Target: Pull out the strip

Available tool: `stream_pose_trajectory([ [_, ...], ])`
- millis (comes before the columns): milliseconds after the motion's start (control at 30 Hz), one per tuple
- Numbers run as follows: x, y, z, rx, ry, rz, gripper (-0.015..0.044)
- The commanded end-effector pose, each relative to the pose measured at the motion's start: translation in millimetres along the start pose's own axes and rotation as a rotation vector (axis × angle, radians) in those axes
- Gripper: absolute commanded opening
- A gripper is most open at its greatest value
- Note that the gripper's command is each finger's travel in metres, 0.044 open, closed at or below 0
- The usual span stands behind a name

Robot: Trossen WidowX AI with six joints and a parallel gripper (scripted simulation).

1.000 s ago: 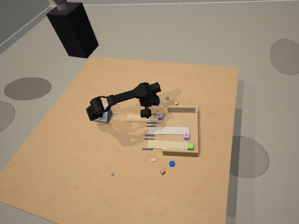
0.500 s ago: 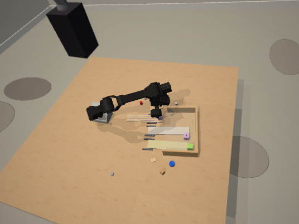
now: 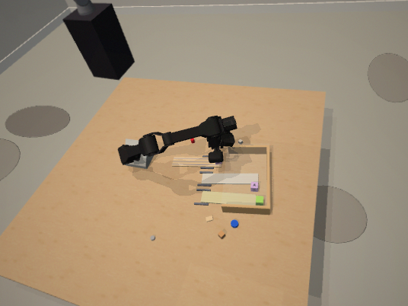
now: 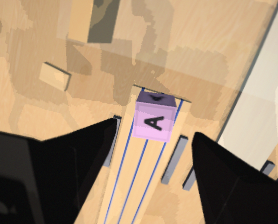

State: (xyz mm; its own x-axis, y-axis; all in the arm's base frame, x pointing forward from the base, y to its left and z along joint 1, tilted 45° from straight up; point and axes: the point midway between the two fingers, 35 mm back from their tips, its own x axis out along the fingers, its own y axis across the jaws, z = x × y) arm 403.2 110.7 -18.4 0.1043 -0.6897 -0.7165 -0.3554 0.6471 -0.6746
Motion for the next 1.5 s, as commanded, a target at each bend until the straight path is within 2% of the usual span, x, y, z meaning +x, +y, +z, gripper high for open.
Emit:
stream_pose_trajectory([
  [0,10,1,-1,-0.011,0.008,-0.006,0.0250],
  [800,41,1,-2,-0.011,0.009,-0.009,0.0250],
  [933,39,0,-1,-0.001,0.006,-0.003,0.0145],
  [1167,39,0,-1,-0.001,0.006,-0.003,0.0098],
  [1300,36,1,-4,-0.002,0.006,-0.003,0.0000],
  [1467,20,5,-23,-0.007,0.007,-0.003,0.0000],
])
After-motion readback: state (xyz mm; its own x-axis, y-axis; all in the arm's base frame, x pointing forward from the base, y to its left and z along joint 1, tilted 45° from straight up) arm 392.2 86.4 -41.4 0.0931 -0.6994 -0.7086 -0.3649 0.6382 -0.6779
